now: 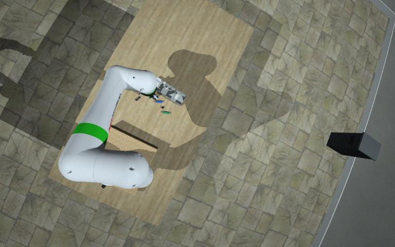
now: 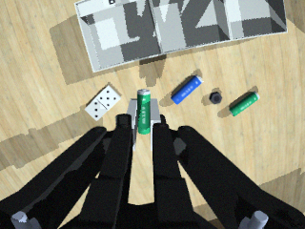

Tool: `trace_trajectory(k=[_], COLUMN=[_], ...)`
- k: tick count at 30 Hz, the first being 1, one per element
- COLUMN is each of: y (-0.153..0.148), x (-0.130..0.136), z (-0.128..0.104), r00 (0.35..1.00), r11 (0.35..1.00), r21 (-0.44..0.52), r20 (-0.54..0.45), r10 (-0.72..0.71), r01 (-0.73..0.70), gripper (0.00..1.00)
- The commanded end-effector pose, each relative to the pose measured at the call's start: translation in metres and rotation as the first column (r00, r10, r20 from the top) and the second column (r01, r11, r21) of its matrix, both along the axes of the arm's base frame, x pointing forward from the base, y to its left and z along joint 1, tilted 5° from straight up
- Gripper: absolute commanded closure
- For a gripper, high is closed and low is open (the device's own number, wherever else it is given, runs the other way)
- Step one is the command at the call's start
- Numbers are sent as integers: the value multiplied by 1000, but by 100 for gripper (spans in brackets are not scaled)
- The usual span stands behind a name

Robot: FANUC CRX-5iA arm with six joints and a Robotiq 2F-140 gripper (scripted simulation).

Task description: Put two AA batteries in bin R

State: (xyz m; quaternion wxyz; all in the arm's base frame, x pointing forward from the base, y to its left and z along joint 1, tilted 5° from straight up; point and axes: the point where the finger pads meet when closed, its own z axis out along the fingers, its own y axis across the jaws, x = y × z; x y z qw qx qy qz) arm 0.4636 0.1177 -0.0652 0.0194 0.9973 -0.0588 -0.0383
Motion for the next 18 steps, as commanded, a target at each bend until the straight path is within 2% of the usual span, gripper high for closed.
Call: trace_trajectory(k=[1,15,18], y=[0,0,-10], x=[1,0,15], z=[5,5,4], r00=[1000,1000,1000], r11=[1000,1000,1000], r21=[0,0,0], r20=[0,0,0], r10=[0,0,0], r01=[0,0,0], gripper=[95,95,95])
